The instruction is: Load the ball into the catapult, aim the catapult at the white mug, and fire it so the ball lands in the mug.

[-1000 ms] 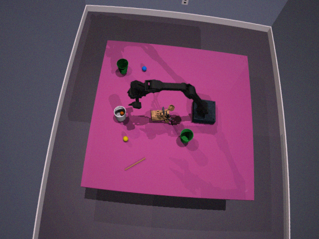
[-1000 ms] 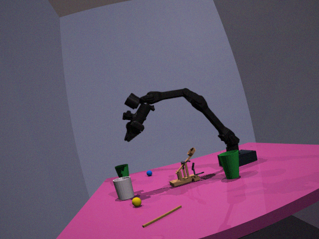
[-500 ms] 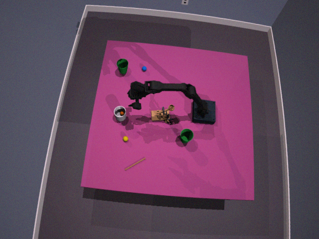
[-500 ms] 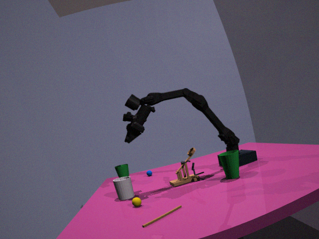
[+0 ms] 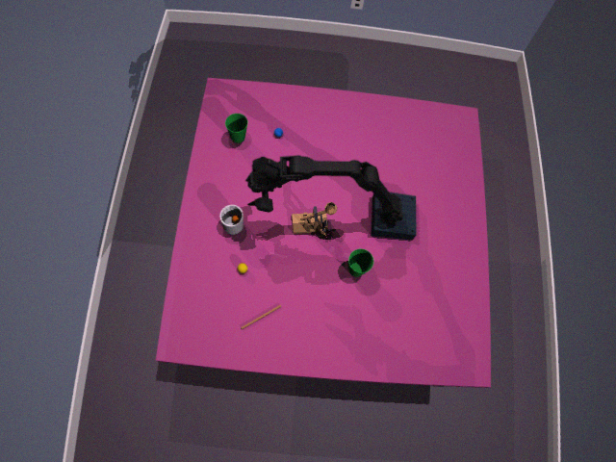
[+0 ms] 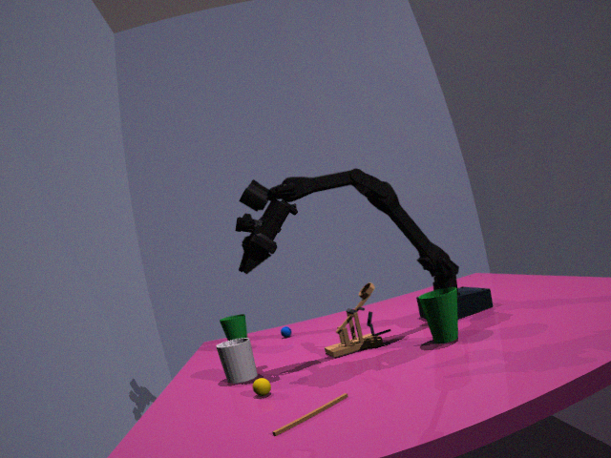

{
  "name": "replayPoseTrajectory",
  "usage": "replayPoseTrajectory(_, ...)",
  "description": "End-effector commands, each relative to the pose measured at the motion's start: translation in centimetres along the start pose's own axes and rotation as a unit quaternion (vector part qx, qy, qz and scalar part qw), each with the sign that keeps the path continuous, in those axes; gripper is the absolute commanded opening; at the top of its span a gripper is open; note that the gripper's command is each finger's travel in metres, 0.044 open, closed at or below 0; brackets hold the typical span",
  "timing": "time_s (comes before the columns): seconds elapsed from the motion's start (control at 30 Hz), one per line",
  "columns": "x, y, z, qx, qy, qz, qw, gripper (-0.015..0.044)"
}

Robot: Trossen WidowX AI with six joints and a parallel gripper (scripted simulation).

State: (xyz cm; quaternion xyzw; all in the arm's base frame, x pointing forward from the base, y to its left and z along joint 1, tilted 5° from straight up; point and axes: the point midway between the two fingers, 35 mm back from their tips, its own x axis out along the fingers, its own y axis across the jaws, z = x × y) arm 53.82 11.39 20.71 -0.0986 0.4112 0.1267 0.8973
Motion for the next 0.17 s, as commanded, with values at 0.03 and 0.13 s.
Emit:
replayPoseTrajectory(0.03, 0.02, 0.0, 0.0, 0.0, 0.0, 0.0, 1.0, 0.044)
replayPoseTrajectory(0.13, 0.02, 0.0, 0.0, 0.0, 0.0, 0.0, 1.0, 0.044)
